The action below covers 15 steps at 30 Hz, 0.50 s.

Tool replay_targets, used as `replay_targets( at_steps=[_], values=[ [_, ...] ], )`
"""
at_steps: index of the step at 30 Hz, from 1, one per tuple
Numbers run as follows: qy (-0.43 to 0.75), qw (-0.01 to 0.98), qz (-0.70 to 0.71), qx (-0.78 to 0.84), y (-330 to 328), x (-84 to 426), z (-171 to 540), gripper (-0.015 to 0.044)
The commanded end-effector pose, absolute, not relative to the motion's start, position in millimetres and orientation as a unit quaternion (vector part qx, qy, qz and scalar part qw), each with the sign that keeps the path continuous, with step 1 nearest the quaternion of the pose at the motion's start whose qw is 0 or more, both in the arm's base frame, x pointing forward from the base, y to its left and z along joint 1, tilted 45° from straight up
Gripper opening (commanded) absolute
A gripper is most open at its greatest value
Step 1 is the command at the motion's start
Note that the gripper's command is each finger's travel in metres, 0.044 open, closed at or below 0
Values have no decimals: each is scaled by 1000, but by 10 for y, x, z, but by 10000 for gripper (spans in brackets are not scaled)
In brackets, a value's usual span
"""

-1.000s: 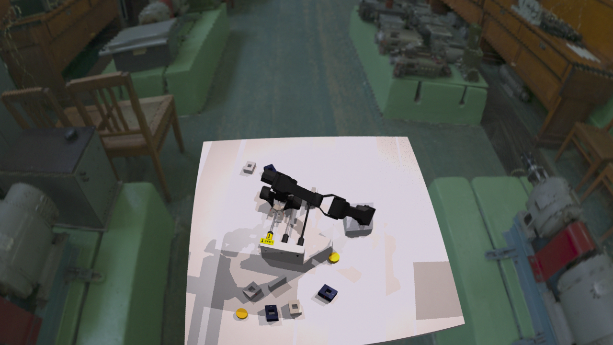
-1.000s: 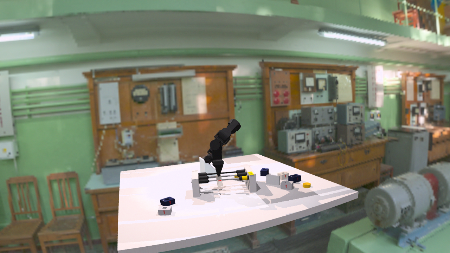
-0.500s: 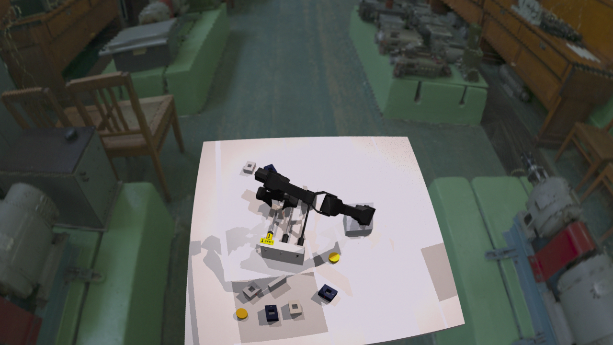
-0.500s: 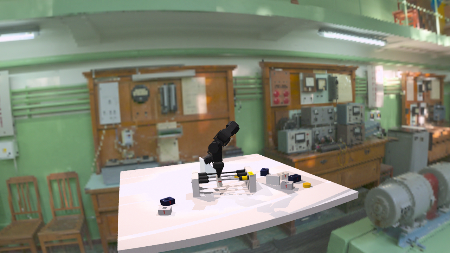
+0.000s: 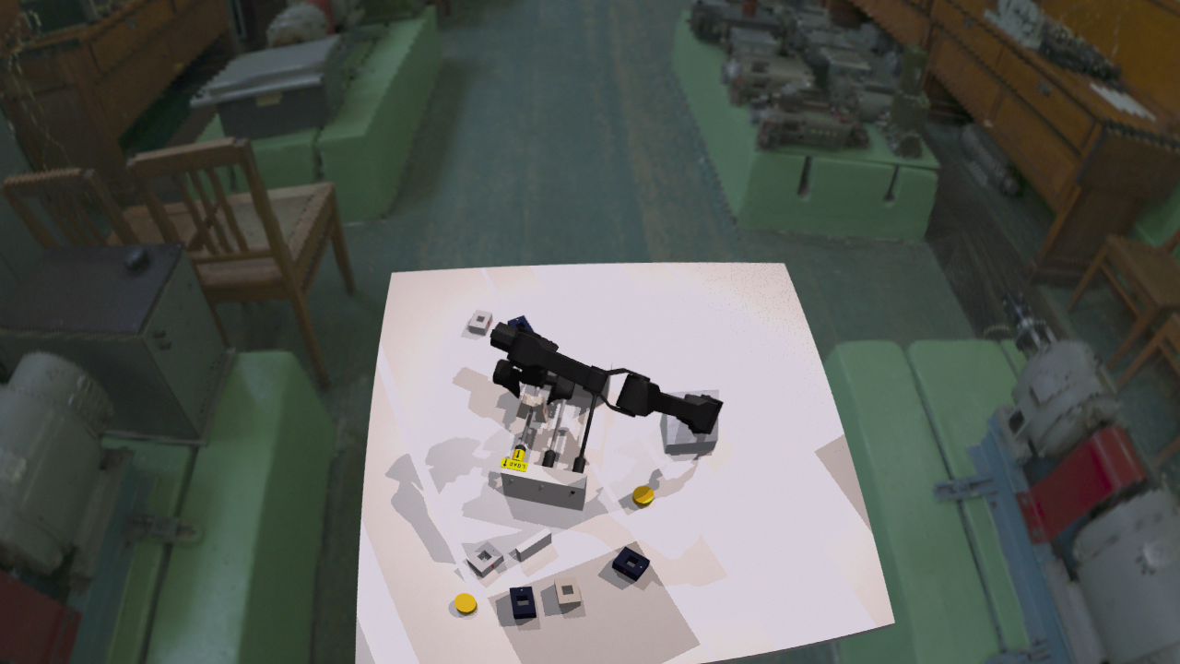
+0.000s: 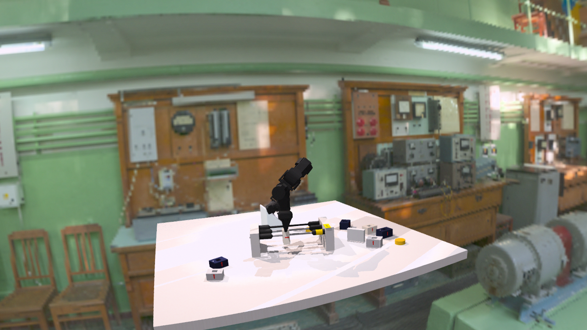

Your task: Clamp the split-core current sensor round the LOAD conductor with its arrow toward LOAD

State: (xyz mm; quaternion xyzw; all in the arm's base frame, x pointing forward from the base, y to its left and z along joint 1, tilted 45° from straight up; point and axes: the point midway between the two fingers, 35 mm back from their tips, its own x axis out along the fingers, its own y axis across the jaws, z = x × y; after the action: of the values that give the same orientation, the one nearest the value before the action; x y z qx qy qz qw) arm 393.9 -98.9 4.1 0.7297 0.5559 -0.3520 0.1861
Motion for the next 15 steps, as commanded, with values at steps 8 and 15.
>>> replay_targets(
  at_steps=[8, 15],
  values=[
    [555, 184, -353, 730, -985, 3933, 37, 440],
    [555, 188, -350, 731, -779, 3983, -149, 440]
  ],
)
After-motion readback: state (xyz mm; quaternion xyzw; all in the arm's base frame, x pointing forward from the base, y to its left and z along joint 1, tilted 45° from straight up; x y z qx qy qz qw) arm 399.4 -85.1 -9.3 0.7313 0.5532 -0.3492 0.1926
